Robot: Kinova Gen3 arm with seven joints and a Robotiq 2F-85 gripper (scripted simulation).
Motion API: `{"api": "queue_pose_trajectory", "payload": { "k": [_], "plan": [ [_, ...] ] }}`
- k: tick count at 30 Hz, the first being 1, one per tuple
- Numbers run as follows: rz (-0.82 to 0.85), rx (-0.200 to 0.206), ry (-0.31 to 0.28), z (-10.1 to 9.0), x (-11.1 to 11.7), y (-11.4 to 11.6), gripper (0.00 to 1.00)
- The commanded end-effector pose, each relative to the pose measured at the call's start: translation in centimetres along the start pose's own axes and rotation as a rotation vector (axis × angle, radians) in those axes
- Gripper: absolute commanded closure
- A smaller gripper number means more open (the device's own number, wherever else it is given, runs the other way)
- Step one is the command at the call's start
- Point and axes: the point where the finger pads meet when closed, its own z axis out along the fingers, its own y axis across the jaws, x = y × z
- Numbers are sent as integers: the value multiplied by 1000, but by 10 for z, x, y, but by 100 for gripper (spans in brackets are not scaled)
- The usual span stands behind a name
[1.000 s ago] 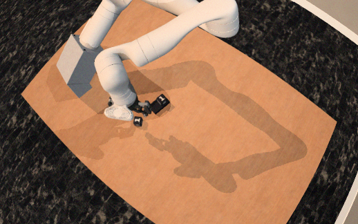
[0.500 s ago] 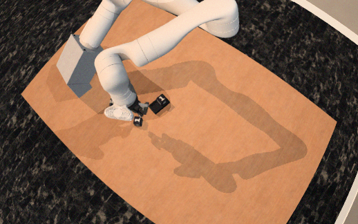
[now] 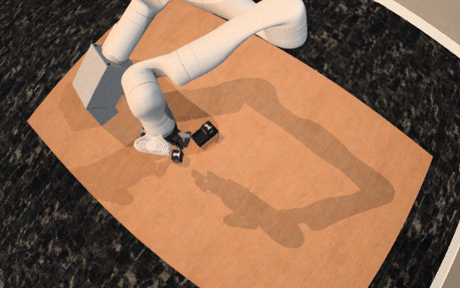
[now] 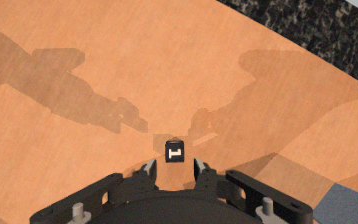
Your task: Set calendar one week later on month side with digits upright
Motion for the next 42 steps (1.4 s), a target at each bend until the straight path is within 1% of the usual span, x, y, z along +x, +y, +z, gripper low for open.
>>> {"api": "queue_pose_trajectory", "payload": {
  "k": [1,24,42],
  "plan": [
    [0,1,2,-1,0,0,54],
    [0,0,1,3,1,0,54],
    [0,0,1,24,1,-1,54]
  ]
}}
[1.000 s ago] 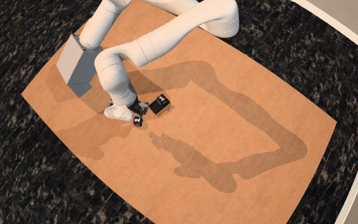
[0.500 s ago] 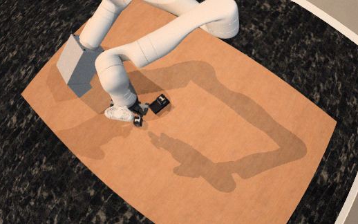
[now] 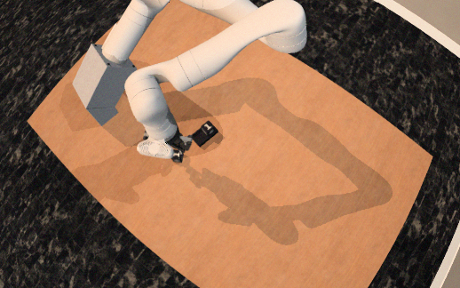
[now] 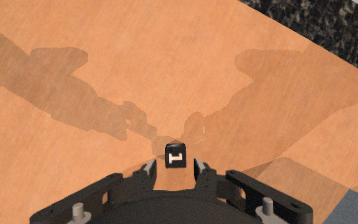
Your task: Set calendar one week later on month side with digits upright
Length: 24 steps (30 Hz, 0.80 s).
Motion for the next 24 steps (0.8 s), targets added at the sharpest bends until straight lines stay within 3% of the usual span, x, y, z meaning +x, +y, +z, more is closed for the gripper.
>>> {"api": "queue_pose_trajectory", "payload": {
  "k": [1,24],
  "plan": [
    [1,-2,-1,3,0,1,54],
    [1,-2,-1,28,0,0,54]
  ]
}}
